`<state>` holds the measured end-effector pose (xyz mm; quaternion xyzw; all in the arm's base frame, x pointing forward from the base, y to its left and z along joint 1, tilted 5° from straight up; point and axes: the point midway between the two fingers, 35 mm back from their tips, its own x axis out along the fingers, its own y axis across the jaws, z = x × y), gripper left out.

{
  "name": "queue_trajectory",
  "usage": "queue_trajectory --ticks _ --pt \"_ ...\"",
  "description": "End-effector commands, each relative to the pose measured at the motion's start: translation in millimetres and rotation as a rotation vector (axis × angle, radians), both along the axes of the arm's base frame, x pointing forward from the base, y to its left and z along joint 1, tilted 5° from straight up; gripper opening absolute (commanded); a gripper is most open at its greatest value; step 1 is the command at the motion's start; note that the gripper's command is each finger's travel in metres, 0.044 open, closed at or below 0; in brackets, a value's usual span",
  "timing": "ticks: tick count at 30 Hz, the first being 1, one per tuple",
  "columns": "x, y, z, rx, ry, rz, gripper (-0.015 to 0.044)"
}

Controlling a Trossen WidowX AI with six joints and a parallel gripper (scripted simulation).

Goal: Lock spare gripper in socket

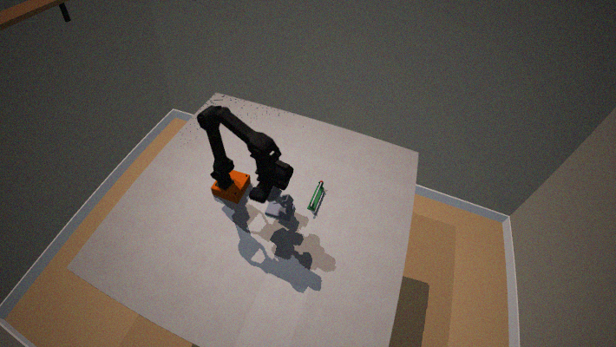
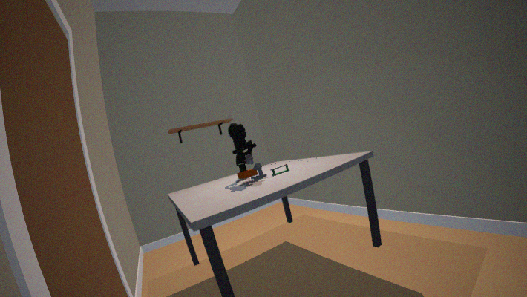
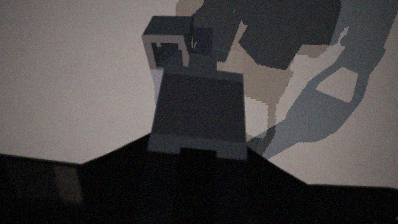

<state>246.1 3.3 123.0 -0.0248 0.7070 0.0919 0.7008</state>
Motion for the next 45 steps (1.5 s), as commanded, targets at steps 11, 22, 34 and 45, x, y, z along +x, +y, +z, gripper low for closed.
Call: queue_trajectory --ticks 11,22,34,45 --pt "-7.5 26.5 20.6 -0.098 0.173 0.08 0.0" --pt "-2.4 33.1 13.3 -0.115 0.193 0.097 0.0" --pt "3.0 34.5 2.4 -0.114 0.191 0.097 0.0" --pt "10.9 37.0 -9.8 -0.113 0.189 0.097 0.0"
